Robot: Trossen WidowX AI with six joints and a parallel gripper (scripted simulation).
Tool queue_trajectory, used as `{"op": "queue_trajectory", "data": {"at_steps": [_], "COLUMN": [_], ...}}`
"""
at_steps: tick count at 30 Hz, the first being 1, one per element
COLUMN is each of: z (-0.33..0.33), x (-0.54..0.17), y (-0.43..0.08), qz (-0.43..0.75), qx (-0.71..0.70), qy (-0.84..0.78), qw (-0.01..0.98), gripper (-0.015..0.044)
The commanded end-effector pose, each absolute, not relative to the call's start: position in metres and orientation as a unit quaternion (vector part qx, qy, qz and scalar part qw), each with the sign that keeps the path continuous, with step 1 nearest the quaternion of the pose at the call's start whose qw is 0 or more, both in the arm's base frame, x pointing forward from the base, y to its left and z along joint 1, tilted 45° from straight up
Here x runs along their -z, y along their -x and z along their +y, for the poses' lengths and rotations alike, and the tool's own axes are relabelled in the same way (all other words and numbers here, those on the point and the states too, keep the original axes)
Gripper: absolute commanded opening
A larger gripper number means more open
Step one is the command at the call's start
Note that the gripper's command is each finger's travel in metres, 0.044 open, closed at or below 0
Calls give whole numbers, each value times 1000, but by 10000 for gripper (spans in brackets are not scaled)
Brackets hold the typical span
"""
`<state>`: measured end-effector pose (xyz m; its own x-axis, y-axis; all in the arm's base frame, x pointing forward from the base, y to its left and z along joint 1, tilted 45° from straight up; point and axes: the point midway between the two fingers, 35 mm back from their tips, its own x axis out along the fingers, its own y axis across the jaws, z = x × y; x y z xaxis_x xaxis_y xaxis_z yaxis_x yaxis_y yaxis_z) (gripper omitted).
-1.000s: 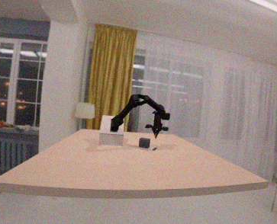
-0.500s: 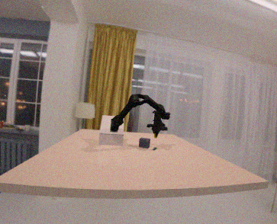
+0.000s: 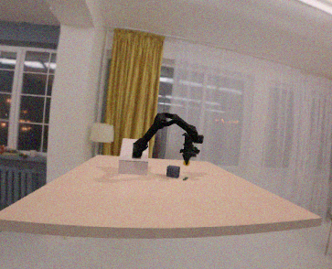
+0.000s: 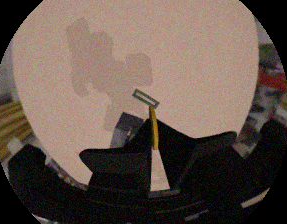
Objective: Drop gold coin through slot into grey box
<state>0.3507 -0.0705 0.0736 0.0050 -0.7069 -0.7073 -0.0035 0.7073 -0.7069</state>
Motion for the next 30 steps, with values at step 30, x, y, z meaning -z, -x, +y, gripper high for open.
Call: {"op": "queue_trajectory", "data": {"at_steps": [30], "z": [-54], "x": [-59], "y": [-327], "qz": [568], "qx": [418], "qy": [101], "qw": [702], "gripper": [0]}}
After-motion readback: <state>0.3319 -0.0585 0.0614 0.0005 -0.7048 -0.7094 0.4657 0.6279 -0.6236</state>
